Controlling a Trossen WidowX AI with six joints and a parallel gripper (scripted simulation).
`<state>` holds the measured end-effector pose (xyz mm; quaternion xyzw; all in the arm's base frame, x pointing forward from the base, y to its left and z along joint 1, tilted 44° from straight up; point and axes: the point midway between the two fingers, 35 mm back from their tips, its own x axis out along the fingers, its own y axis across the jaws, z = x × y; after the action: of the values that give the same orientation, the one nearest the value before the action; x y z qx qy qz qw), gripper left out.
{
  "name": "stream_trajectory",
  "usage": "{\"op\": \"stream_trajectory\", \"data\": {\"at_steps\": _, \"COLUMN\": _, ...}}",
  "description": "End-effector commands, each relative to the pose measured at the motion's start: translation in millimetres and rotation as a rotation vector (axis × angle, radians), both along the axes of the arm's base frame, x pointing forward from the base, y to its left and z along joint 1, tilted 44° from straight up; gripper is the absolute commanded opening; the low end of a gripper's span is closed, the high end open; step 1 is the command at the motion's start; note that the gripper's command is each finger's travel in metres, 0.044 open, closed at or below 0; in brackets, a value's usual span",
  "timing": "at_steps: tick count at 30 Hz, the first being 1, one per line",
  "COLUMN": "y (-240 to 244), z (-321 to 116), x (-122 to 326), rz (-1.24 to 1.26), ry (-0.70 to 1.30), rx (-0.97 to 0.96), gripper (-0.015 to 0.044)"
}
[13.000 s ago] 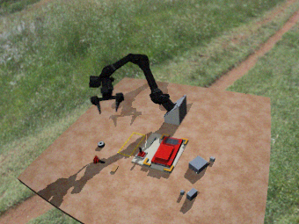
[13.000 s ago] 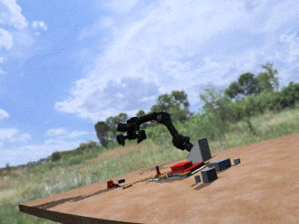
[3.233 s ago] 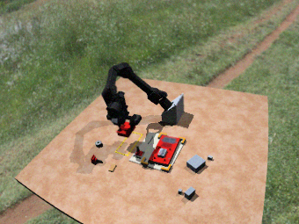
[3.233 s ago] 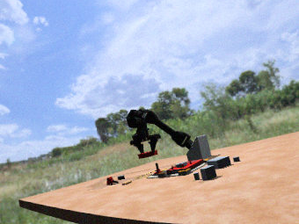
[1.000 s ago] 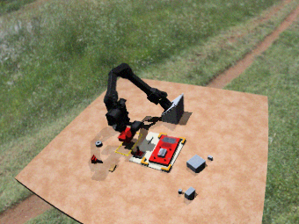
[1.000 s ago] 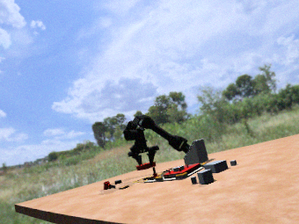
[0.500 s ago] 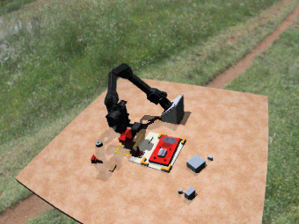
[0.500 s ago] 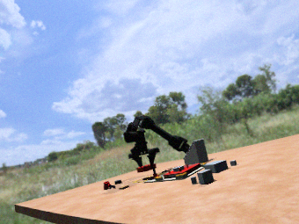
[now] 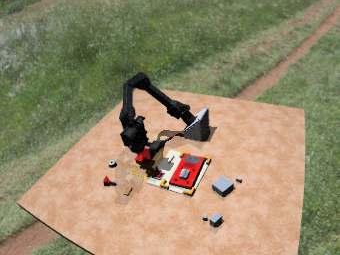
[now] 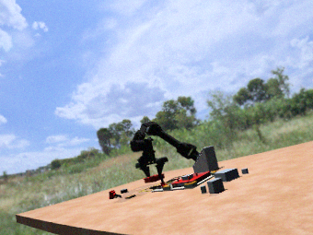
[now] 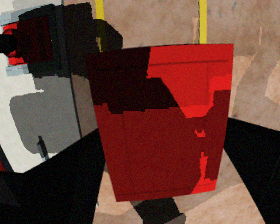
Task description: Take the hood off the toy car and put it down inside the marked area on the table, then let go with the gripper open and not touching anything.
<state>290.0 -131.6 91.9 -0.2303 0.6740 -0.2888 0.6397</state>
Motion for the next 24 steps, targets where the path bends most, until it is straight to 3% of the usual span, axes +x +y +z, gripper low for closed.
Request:
{"op": "stream_trajectory", "data": {"at_steps": 1, "y": -2.4, "z": -2.0, "x": -0.6, "rz": 0.003, "ry": 0.004, "rx": -0.004, "gripper": 0.0}}
{"op": "stream_trajectory", "data": {"at_steps": 24, "y": -11.2, "z": -10.7, "x": -2.9, "rz": 0.003, "ry": 0.004, "rx": -0.006, "gripper": 0.0}}
